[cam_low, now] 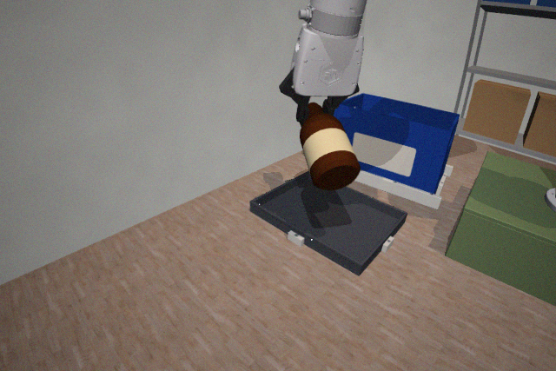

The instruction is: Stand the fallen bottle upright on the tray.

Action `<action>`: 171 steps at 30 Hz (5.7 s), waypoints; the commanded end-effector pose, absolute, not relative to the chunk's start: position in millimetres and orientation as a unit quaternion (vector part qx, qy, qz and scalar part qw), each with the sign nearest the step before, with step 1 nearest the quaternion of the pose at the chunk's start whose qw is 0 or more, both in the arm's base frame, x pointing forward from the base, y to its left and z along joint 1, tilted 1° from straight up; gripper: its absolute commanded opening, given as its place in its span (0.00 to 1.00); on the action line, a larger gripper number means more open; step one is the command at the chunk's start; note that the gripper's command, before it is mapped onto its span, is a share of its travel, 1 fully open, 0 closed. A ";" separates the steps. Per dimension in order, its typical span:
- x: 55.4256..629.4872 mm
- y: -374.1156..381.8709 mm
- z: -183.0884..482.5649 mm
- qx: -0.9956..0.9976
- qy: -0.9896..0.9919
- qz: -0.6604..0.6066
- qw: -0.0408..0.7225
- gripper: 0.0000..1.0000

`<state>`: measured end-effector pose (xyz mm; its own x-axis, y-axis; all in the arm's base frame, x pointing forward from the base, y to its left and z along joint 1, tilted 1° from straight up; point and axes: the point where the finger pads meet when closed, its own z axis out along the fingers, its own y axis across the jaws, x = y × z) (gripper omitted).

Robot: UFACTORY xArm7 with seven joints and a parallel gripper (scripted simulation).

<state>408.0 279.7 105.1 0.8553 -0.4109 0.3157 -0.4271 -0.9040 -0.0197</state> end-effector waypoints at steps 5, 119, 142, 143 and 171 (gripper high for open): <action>409.0 281.0 107.1 0.961 -0.217 0.171 0.025 0.00; 406.3 281.8 107.7 0.919 -0.210 0.327 0.062 0.00; 406.5 282.2 108.2 0.916 -0.210 0.335 0.062 0.00; 406.5 282.2 108.2 0.916 -0.210 0.335 0.062 0.00; 404.9 281.4 107.0 0.897 -0.206 0.384 0.077 0.00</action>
